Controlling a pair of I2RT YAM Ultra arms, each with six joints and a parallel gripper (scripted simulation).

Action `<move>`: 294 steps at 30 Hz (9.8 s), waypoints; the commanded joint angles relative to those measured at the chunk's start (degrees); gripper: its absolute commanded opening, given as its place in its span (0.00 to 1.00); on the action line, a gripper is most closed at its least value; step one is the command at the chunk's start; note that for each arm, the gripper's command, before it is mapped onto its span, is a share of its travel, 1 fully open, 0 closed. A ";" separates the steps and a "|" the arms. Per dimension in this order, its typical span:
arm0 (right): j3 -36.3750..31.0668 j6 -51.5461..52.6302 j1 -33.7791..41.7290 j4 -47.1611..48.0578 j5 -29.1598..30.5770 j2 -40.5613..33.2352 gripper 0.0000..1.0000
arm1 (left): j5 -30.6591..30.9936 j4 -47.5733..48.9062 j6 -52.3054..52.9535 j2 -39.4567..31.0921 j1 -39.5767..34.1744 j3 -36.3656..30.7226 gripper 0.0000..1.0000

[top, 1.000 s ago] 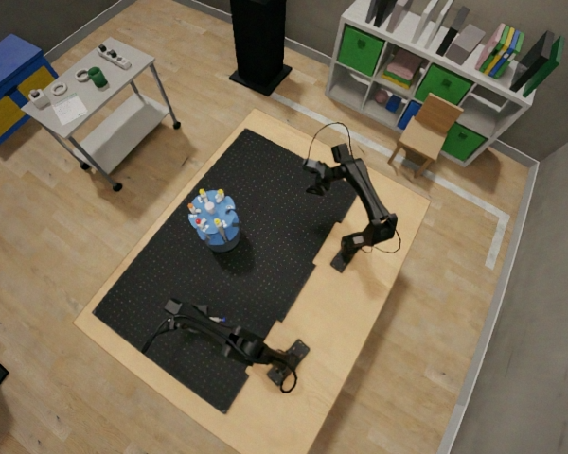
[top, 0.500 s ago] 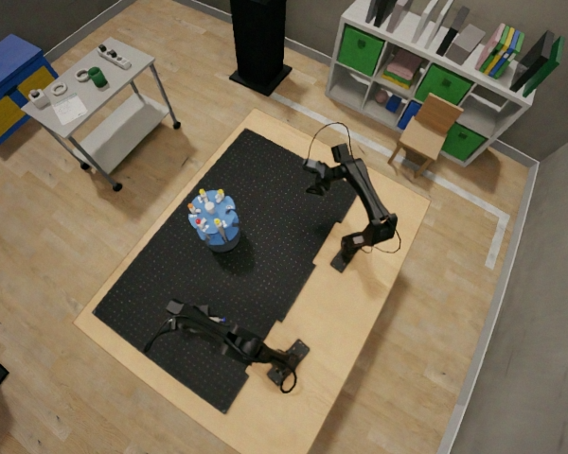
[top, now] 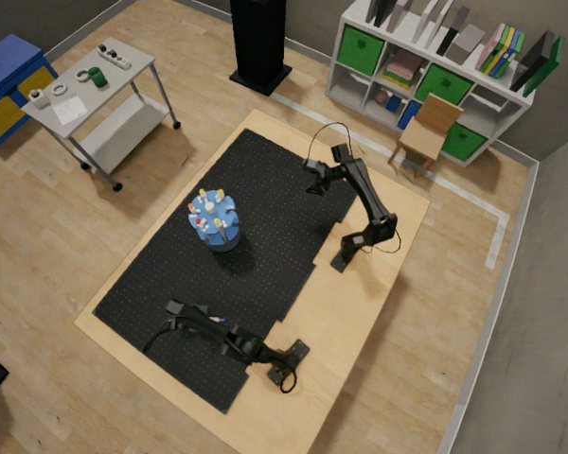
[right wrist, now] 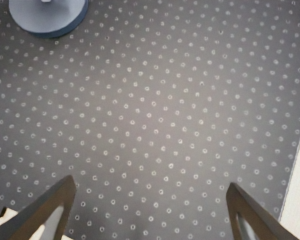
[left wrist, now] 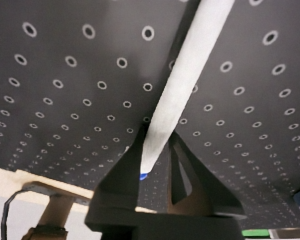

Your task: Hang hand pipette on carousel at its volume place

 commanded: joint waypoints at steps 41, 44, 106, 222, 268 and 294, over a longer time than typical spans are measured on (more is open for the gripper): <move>0.85 -0.31 -0.52 0.73 -1.15 -0.24 1.00 | -0.67 -3.65 -0.27 -2.58 0.18 3.84 0.12; 0.85 -0.31 -0.52 0.73 -1.15 -0.24 1.00 | -0.67 -4.57 -0.26 -2.16 0.18 4.60 0.12; 0.85 -0.31 -0.52 0.73 -1.15 -0.24 1.00 | -0.82 -13.10 47.32 -9.99 -0.69 6.16 0.12; 0.85 -0.31 -0.52 0.73 -1.15 -0.24 1.00 | 0.28 0.31 146.06 -15.73 -0.29 -15.09 0.12; 0.85 -0.31 -0.52 0.73 -1.15 -0.24 1.00 | -0.20 5.99 145.96 -13.90 -0.30 -18.82 0.54; 0.85 -0.31 -0.52 0.73 -1.15 -0.24 1.00 | 0.29 -1.42 146.05 -16.87 -0.29 -13.05 0.54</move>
